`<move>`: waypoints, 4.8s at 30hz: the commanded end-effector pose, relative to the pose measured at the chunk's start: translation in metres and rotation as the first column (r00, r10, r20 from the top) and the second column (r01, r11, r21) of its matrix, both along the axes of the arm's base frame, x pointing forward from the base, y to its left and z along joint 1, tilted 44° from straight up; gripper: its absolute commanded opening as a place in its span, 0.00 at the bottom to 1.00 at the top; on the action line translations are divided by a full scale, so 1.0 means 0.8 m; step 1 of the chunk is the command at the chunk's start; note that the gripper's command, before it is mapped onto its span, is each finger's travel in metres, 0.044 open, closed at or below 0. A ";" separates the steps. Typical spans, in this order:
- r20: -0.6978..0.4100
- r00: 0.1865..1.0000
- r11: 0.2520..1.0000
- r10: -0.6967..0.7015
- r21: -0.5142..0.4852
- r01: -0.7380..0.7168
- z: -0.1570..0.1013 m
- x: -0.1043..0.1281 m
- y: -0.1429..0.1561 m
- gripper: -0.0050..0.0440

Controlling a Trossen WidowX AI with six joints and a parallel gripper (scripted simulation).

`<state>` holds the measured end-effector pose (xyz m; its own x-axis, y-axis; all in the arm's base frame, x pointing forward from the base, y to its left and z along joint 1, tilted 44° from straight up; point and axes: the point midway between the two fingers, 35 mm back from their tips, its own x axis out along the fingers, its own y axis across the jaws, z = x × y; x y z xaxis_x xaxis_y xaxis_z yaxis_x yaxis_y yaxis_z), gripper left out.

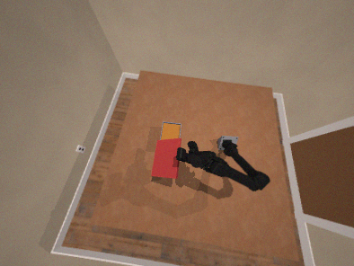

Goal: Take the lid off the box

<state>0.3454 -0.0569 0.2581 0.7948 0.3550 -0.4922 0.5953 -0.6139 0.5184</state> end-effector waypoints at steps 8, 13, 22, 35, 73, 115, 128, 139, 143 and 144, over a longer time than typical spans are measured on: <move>0.019 1.000 1.000 -0.010 -0.015 0.011 0.030 0.002 0.017 0.00; 0.019 1.000 1.000 -0.010 -0.015 0.011 0.039 0.003 0.026 0.00; 0.019 1.000 1.000 -0.010 -0.015 0.011 0.055 0.003 0.043 0.00; 0.019 1.000 1.000 -0.010 -0.015 0.011 0.074 0.004 0.063 0.00; 0.019 1.000 1.000 -0.010 -0.015 0.011 0.075 0.005 0.107 0.00; 0.019 1.000 1.000 -0.010 -0.015 0.011 0.045 0.008 0.136 0.00; 0.019 1.000 1.000 -0.010 -0.015 0.011 0.036 0.009 0.144 0.00; 0.019 1.000 1.000 -0.010 -0.015 0.011 0.028 0.010 0.152 0.00; 0.019 1.000 1.000 -0.010 -0.015 0.011 0.025 0.010 0.155 0.00; 0.019 1.000 1.000 -0.010 -0.015 0.011 0.024 0.011 0.155 0.00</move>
<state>0.3536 0.0679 0.2798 0.8027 0.3498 -0.4831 0.5869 -0.6071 0.5357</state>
